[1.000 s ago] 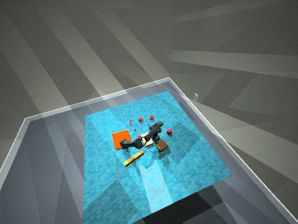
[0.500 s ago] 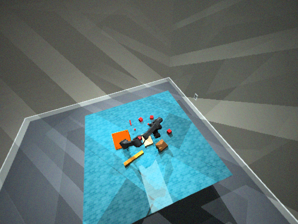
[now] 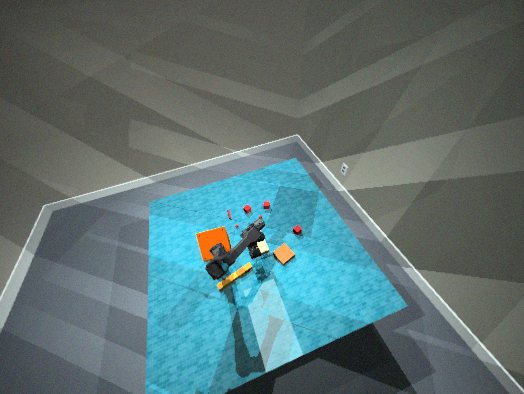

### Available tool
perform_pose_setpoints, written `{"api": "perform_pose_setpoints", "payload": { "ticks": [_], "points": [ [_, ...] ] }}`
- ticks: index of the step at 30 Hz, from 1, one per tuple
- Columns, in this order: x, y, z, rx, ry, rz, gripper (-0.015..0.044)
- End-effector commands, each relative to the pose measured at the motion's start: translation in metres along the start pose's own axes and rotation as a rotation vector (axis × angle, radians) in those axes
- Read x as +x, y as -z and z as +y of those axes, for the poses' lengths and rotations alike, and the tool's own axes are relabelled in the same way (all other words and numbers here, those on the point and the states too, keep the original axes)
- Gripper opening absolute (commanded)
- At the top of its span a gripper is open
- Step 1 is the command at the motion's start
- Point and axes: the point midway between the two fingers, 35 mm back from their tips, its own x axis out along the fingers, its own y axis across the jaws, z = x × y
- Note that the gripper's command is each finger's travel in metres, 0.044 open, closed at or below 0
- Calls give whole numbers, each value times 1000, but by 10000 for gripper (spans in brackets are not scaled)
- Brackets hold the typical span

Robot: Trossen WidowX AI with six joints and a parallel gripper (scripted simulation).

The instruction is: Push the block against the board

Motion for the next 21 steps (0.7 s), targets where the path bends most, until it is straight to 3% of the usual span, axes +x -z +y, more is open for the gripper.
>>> {"api": "perform_pose_setpoints", "payload": {
  "ticks": [1, 5, 10, 21],
  "points": [
    [8, 30, -3, 3, -1, 5, 0],
    [11, 30, -3, 3, -1, 5, 0],
    [61, 31, -4, 4, 3, 4, 0],
    [62, 25, -4, 4, 3, 4, 0]
  ]
}}
